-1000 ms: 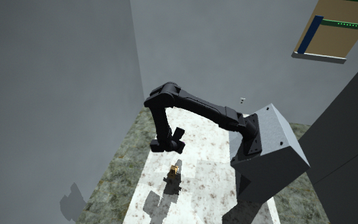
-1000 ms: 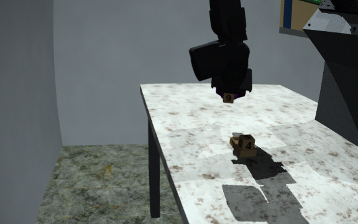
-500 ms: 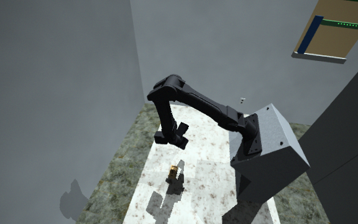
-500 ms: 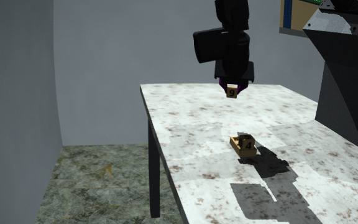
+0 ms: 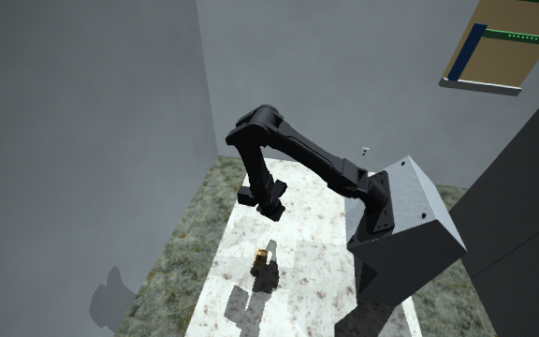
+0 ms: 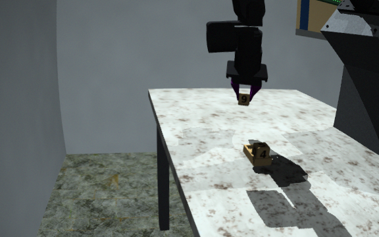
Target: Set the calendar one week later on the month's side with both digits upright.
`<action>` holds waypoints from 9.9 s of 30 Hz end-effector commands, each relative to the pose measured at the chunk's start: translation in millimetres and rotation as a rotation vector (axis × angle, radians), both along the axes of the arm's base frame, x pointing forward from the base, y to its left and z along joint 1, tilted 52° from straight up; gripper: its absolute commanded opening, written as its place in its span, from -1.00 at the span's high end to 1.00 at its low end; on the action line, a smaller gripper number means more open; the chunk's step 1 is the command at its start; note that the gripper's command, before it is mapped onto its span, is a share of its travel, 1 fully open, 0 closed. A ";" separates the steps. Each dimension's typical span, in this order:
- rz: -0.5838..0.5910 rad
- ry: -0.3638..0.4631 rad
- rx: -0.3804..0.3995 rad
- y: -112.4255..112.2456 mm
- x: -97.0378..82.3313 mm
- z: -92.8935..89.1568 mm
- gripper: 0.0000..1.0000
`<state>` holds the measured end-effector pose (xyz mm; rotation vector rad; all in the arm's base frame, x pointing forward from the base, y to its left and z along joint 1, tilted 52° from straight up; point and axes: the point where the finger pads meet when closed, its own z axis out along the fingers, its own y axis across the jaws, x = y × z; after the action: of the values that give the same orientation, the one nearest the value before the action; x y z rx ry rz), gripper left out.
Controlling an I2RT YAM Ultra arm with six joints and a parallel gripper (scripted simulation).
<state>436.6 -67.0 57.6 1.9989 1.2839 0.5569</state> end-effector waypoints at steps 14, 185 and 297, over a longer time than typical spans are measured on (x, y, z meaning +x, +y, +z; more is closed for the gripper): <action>0.204 -0.076 0.140 4.2 5.8 4.1 0.49; 0.910 -0.331 0.715 0.5 55.9 -36.6 0.49; 0.910 -0.331 0.715 0.9 59.9 -39.6 -0.28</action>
<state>496.1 -63.8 15.1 1.5833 1.9131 1.9051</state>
